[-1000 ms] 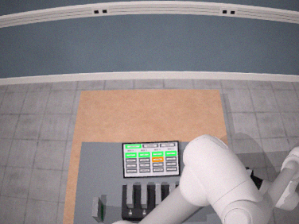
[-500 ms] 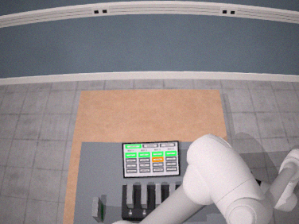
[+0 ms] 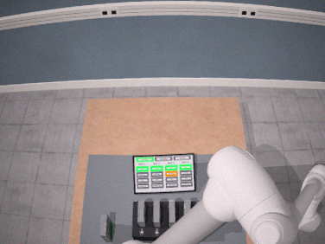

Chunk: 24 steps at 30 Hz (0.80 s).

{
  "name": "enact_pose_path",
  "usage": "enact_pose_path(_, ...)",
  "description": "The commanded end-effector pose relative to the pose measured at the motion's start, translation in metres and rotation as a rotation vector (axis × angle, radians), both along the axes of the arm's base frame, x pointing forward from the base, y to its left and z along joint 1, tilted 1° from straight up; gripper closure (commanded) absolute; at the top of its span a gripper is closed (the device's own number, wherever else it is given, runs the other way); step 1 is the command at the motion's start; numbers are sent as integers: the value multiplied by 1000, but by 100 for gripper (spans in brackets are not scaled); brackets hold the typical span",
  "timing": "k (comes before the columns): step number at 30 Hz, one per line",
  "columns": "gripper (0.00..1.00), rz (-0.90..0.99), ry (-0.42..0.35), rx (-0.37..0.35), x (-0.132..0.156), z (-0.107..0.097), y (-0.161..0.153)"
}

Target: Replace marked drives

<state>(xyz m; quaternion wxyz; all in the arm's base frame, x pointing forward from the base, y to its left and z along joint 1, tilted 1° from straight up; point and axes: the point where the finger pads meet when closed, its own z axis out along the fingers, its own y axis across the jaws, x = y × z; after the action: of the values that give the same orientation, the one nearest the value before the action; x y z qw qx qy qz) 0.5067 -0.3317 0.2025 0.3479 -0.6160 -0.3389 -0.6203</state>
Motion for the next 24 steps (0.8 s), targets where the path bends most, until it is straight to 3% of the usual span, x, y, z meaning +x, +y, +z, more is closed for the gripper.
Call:
enact_pose_path(1,90,0,-1,-1,0,-7,0)
enact_pose_path(24,90,0,-1,-1,0,-42,0)
